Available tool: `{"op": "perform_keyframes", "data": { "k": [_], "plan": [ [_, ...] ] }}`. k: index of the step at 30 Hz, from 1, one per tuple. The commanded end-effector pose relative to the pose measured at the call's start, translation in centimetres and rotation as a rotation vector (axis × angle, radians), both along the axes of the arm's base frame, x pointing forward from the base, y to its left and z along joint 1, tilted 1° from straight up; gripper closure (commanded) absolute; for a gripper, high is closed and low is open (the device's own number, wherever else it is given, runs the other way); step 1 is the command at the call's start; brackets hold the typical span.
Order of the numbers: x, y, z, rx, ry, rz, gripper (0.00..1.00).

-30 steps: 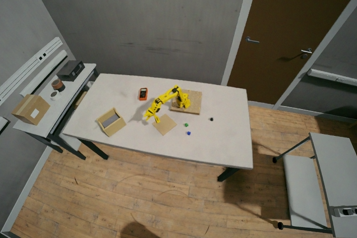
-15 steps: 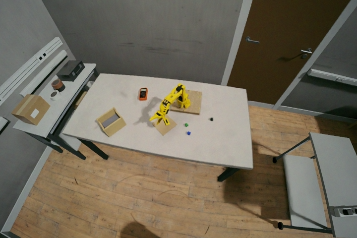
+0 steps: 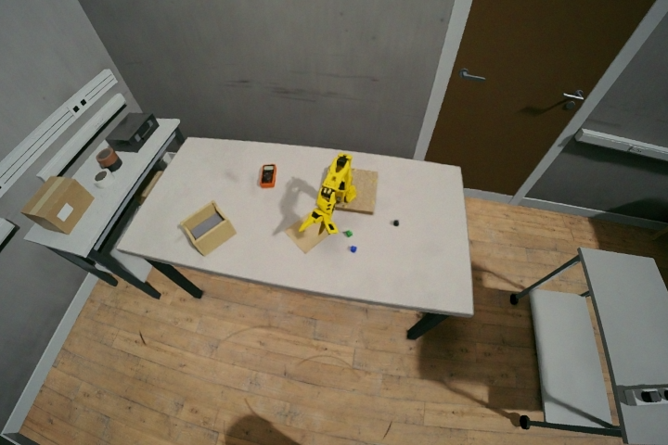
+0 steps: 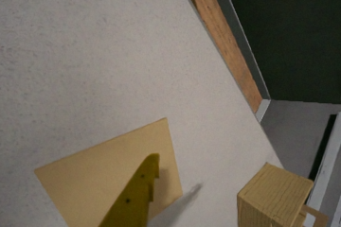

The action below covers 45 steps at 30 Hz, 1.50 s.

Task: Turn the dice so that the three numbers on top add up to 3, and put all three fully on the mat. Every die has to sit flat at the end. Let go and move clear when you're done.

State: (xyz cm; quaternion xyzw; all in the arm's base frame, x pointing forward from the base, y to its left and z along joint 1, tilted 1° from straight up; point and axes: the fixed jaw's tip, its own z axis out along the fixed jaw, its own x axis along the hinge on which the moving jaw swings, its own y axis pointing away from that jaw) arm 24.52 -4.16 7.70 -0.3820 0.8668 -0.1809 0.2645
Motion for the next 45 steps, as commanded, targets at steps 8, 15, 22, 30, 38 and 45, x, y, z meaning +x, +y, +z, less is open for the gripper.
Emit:
{"op": "perform_keyframes", "data": {
  "k": [8,15,22,30,38,45],
  "plan": [
    [-2.6,4.7,-1.4,0.229,-0.026,-0.118,0.5],
    [-4.8,7.3,-2.7,0.371,0.015,-0.202,0.58],
    [-6.2,8.5,-3.6,0.45,0.046,-0.255,0.62],
    [-7.9,9.8,-4.8,0.536,0.089,-0.323,0.68],
    [-8.7,10.3,-5.3,0.573,0.11,-0.356,0.7],
    [-9.1,10.5,-5.6,0.593,0.123,-0.375,0.72]
  ]
}}
